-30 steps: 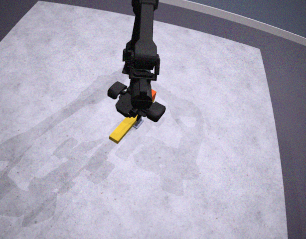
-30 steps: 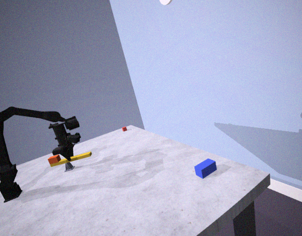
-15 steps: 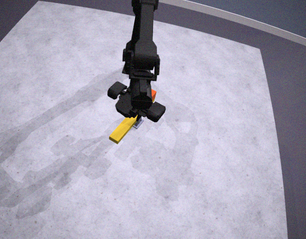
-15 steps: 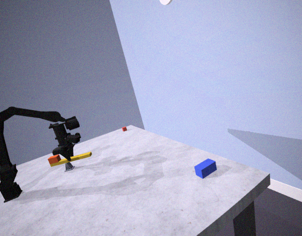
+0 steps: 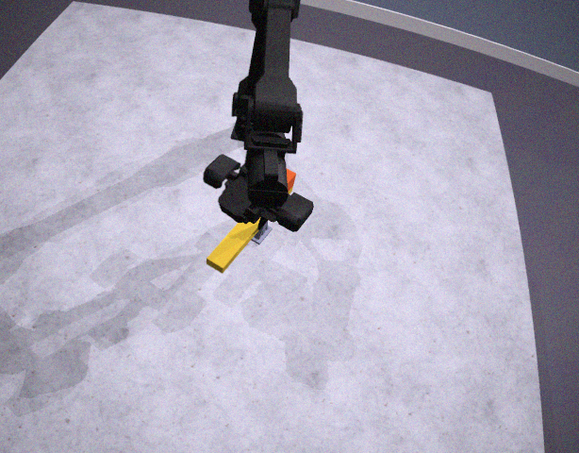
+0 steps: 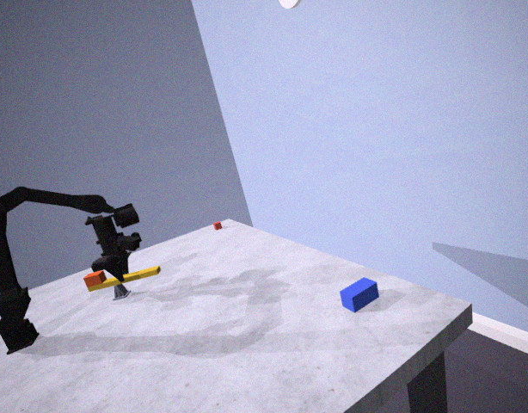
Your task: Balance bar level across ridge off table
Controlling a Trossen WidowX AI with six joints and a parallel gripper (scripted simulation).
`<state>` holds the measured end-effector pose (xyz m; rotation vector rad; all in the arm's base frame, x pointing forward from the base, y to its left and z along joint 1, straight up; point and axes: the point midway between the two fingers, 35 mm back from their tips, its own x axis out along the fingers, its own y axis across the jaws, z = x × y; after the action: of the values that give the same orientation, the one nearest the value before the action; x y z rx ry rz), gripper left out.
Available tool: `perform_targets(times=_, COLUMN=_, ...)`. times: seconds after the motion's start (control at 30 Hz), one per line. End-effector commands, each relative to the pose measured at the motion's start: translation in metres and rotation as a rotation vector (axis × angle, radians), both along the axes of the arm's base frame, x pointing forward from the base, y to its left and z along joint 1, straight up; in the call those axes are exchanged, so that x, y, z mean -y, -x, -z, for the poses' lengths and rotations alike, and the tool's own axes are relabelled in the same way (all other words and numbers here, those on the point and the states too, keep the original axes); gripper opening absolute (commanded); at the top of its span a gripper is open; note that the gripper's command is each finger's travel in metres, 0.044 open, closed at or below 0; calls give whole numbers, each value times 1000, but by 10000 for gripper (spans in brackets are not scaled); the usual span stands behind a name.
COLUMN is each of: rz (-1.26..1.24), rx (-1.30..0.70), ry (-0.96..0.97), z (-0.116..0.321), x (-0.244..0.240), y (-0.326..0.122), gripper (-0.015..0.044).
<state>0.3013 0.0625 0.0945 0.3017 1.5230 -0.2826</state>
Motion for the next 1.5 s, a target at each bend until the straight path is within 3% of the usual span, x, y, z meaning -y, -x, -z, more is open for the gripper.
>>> perform_targets(times=0.0, rz=0, rx=0, ry=0, z=0, x=0, y=0, gripper=0)
perform_targets(times=0.3, rz=0, rx=0, ry=0, z=0, x=0, y=0, gripper=0)
perform_targets(times=0.53, rz=0, rx=0, ry=0, z=0, x=0, y=0, gripper=167)
perform_targets(times=1.47, rz=0, rx=0, ry=0, z=0, x=0, y=0, gripper=170)
